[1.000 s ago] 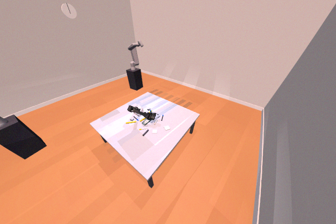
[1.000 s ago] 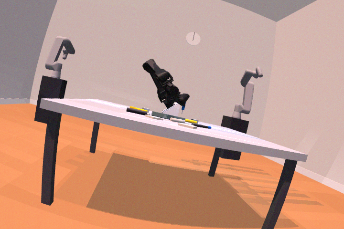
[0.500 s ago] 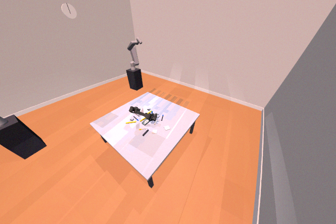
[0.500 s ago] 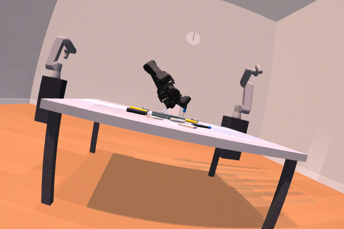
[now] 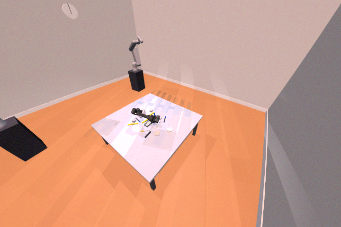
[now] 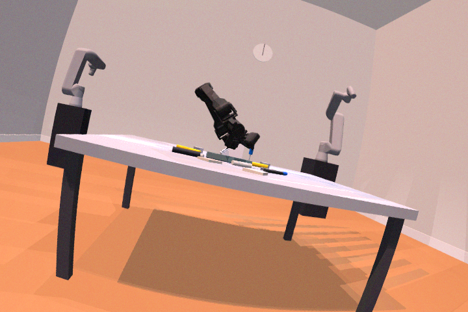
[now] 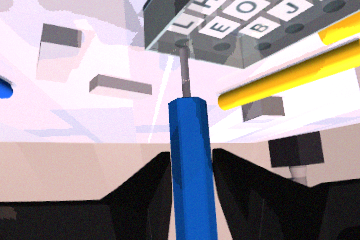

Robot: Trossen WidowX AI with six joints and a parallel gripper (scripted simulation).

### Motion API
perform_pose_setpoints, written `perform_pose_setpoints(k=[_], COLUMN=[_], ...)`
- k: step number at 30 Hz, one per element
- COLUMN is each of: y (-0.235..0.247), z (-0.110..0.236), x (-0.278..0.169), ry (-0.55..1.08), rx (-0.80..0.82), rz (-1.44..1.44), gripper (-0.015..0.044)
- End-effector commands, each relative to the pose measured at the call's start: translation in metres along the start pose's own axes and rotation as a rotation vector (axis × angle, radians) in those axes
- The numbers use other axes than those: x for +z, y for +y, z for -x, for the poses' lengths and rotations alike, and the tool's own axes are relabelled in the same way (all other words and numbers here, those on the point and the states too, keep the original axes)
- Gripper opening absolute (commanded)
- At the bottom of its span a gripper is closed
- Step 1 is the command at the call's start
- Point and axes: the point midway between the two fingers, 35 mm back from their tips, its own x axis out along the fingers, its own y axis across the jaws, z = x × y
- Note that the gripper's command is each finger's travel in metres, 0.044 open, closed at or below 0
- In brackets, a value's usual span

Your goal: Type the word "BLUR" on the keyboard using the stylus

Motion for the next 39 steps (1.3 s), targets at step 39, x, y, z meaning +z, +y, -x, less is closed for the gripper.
perform_pose_setpoints(k=[39], y=[0.000], z=[-0.008], x=[0.014], ry=[-0.003], rx=[0.000], rz=[0.005], gripper=[0.0081])
